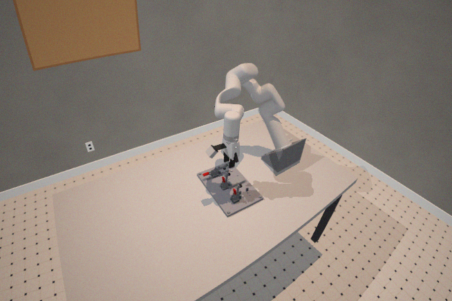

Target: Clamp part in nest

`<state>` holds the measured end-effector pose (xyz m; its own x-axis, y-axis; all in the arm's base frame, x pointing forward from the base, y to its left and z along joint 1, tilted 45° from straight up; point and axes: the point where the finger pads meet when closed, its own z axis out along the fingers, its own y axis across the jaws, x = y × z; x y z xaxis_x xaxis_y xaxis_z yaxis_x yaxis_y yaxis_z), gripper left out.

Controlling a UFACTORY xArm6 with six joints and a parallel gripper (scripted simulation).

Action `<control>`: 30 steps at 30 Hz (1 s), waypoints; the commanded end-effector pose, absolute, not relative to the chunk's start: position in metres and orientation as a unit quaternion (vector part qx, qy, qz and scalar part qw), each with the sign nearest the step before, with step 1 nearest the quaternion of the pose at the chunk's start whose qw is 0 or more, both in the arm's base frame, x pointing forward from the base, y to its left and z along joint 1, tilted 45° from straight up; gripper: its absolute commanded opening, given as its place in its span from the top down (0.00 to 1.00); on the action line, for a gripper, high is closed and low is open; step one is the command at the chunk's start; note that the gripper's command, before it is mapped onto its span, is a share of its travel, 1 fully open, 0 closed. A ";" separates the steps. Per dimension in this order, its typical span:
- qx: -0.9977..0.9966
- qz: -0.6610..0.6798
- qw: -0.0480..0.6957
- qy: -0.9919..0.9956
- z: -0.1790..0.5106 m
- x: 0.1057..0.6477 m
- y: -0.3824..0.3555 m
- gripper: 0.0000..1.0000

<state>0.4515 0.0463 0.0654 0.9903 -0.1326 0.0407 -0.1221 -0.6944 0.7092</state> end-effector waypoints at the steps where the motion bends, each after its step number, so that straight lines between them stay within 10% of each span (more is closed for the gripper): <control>1: 0.921 -0.006 0.384 -0.068 0.070 0.461 0.043 0.53; 30: 0.921 -0.006 0.384 -0.068 0.057 0.469 0.019 0.53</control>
